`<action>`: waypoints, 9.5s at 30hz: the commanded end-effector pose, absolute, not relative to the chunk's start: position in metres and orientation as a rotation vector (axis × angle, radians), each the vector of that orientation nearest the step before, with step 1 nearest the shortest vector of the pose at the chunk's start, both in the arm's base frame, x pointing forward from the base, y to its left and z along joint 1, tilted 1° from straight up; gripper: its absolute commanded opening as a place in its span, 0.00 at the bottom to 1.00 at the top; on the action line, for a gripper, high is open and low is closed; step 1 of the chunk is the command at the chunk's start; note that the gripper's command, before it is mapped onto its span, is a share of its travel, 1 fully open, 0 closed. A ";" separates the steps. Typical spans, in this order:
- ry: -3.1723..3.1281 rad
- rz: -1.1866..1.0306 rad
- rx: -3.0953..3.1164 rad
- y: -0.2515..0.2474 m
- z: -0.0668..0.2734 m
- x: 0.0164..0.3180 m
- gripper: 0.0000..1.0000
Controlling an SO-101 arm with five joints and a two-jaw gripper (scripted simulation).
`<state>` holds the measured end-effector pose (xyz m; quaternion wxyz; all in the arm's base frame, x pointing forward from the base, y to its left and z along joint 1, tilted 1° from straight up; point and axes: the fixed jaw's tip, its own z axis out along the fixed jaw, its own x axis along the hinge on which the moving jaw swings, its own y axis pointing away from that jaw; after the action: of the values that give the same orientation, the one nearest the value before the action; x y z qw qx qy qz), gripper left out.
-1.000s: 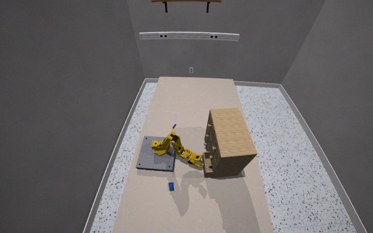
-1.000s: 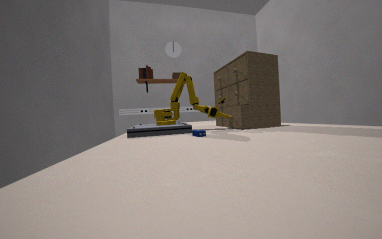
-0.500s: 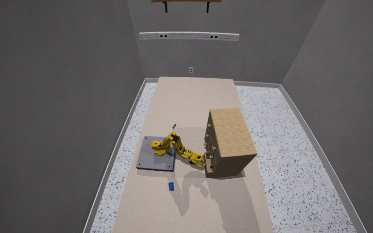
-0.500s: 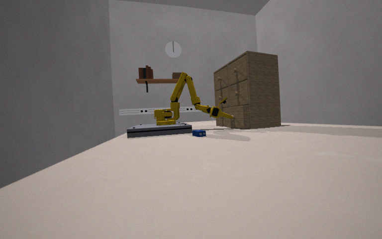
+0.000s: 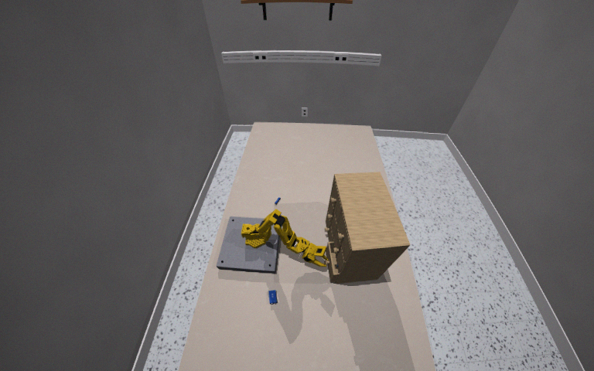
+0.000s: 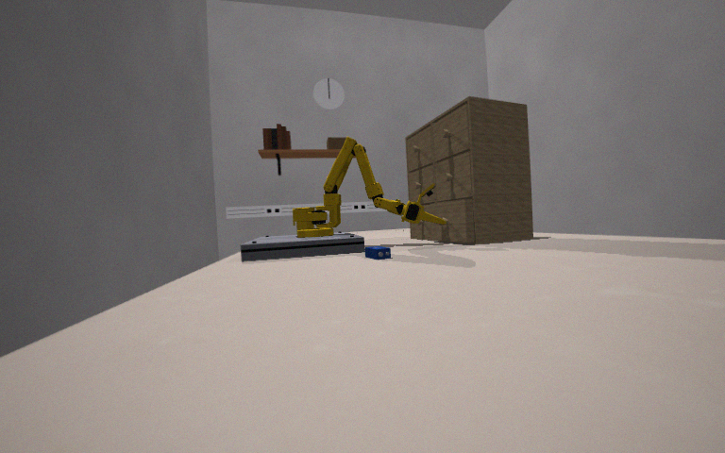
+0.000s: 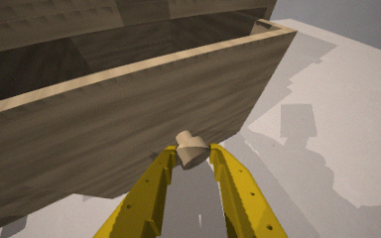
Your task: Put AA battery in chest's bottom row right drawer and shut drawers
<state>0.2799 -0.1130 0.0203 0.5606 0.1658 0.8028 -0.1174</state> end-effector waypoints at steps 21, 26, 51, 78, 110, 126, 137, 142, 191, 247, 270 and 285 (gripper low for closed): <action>1.888 -0.253 0.343 -0.108 0.022 0.301 0.00; 1.889 -0.250 0.339 -0.107 0.022 0.304 0.00; 1.889 -0.250 0.339 -0.107 0.022 0.304 0.00; 1.889 -0.250 0.339 -0.107 0.022 0.304 0.00; 1.889 -0.256 0.363 -0.111 0.022 0.299 0.10; 1.889 -0.256 0.363 -0.111 0.022 0.299 0.19; 1.887 -0.271 0.376 -0.113 0.021 0.288 0.21; 1.884 -0.287 0.390 -0.114 0.021 0.277 0.21; 1.867 -0.322 0.462 -0.110 0.081 0.228 0.21; 1.881 -0.271 0.387 -0.106 0.041 0.268 0.21; 1.883 -0.265 0.377 -0.106 0.038 0.274 0.21; 1.884 -0.258 0.367 -0.106 0.034 0.282 0.21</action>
<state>0.2807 -0.1078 0.0354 0.5674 0.1575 0.8002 -0.1138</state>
